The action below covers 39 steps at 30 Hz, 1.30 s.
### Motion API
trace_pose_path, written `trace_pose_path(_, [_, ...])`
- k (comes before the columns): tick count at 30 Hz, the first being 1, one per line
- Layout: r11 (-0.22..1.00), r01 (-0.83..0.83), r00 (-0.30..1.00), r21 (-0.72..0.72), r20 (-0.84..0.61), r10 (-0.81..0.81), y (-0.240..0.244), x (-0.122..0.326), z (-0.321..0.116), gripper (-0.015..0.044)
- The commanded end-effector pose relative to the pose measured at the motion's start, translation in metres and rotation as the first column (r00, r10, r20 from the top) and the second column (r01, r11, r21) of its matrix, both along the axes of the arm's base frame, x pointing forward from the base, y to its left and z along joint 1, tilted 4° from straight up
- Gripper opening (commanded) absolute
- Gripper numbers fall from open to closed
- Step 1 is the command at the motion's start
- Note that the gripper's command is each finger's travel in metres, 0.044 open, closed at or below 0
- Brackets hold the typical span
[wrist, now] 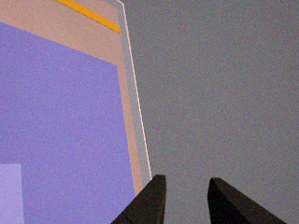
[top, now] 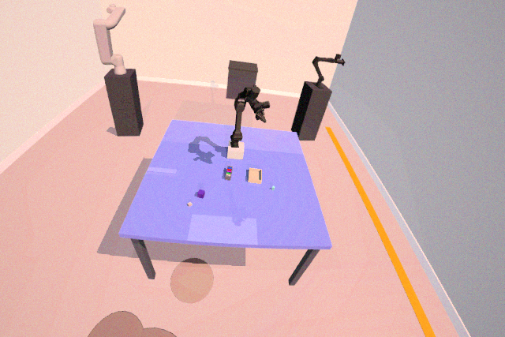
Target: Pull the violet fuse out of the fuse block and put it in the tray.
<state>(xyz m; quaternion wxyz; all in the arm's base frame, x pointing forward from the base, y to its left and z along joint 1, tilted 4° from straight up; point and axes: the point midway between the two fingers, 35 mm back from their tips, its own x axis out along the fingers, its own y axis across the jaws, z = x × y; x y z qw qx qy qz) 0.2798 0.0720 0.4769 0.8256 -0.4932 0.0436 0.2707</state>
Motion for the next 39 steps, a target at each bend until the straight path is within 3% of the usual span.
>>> trace_pose_path(1, [1.000, 0.003, 1.000, -0.003, -0.005, -0.003, -0.001, 0.002, -0.002, 0.0074])
trace_pose_path(9, [0.981, 0.106, 0.968, -0.160, -0.209, -0.138, -0.047, 0.062, -0.106, 0.0074])
trace_pose_path(16, [0.952, 0.103, 0.873, -0.289, -0.432, -0.226, -0.089, 0.081, -0.221, 0.0074])
trace_pose_path(22, [0.930, 0.043, 0.743, -0.366, -0.611, -0.275, -0.121, 0.061, -0.319, 0.0074])
trace_pose_path(29, [0.919, -0.075, 0.538, -0.388, -0.792, -0.290, -0.147, -0.006, -0.421, 0.0074])
trace_pose_path(39, [0.919, -0.102, 0.490, -0.380, -0.823, -0.286, -0.150, -0.015, -0.441, 0.0074])
